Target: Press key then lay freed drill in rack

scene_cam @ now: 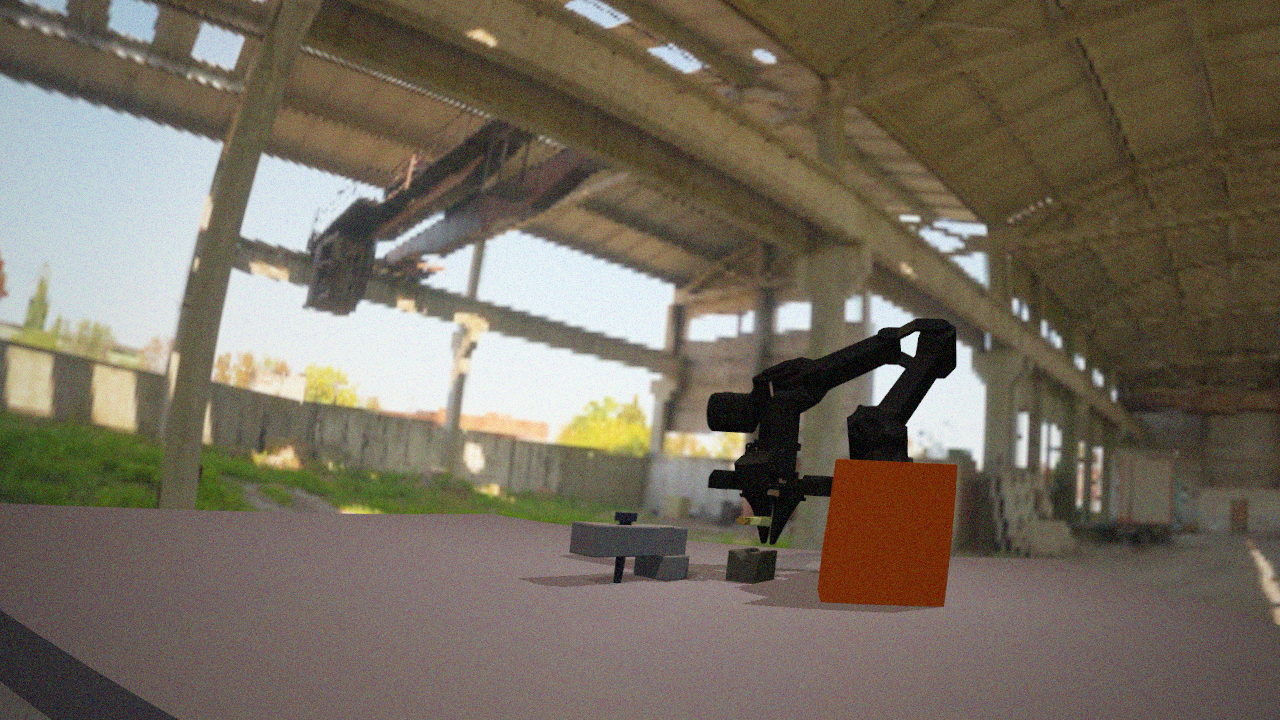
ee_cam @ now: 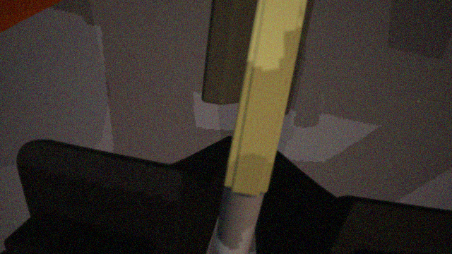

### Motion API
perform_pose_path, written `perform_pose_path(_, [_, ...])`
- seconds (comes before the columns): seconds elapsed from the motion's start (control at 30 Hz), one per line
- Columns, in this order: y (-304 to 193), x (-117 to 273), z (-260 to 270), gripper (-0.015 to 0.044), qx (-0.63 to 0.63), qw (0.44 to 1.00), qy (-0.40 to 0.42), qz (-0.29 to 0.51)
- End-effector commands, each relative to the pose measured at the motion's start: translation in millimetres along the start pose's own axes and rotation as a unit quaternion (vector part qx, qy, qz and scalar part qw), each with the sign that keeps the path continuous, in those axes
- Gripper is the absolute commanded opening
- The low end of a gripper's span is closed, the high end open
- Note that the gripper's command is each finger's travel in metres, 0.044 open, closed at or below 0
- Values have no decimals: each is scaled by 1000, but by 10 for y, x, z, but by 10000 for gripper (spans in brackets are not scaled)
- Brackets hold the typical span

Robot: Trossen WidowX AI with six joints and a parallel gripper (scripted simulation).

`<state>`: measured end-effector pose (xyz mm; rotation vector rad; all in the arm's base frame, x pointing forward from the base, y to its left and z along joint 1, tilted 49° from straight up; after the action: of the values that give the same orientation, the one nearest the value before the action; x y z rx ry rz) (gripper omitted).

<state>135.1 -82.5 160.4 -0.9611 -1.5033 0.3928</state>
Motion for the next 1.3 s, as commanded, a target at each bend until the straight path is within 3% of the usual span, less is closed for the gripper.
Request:
perform_pose_path(0.0, [8, -62, 16, 0, 3, 1000, 2, -3])
perform_pose_path(1.27, [-2, -433, 16, 0, 3, 1000, 1, -2])
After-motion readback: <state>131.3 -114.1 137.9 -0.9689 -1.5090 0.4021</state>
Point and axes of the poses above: the point midway between the two fingers, 35 mm back from their tips, its own x axis back along the fingers, its own z axis across the jaws, y = z × x, the point moved 10 cm from there along x, back along the fingers, and after that the axes turned 10 degrees about x, right-handed, at the moved point
